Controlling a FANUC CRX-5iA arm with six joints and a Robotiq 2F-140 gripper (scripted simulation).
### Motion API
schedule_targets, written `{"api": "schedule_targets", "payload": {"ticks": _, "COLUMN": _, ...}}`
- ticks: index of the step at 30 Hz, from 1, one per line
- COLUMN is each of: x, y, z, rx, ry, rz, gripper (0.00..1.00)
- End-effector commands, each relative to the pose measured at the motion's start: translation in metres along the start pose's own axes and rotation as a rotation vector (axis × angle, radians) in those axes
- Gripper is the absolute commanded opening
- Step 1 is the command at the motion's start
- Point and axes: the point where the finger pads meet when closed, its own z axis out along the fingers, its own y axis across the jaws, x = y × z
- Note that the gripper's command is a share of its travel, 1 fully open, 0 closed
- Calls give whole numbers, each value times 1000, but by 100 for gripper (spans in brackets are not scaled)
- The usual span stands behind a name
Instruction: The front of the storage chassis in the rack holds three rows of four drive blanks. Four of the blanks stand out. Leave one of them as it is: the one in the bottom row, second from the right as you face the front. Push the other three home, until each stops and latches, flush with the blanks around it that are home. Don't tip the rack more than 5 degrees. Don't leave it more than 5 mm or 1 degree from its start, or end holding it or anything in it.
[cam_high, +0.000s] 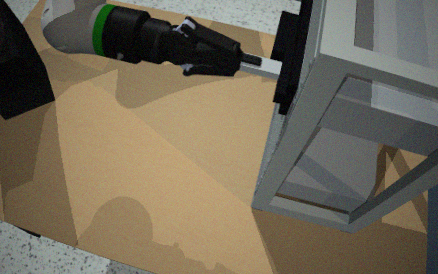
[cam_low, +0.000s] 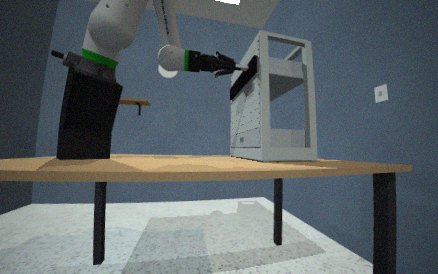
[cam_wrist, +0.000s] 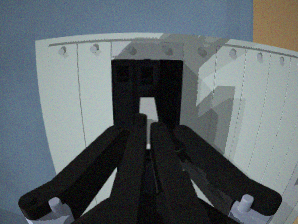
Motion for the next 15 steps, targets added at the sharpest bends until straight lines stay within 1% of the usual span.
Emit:
{"api": "schedule_targets", "payload": {"ticks": 1, "x": 0, "y": 0, "z": 2, "rx": 1, "ry": 0, "rz": 0, "gripper": 0}}
{"api": "schedule_targets", "payload": {"ticks": 15, "x": 0, "y": 0, "z": 4, "rx": 1, "ry": 0, "rz": 0, "gripper": 0}}
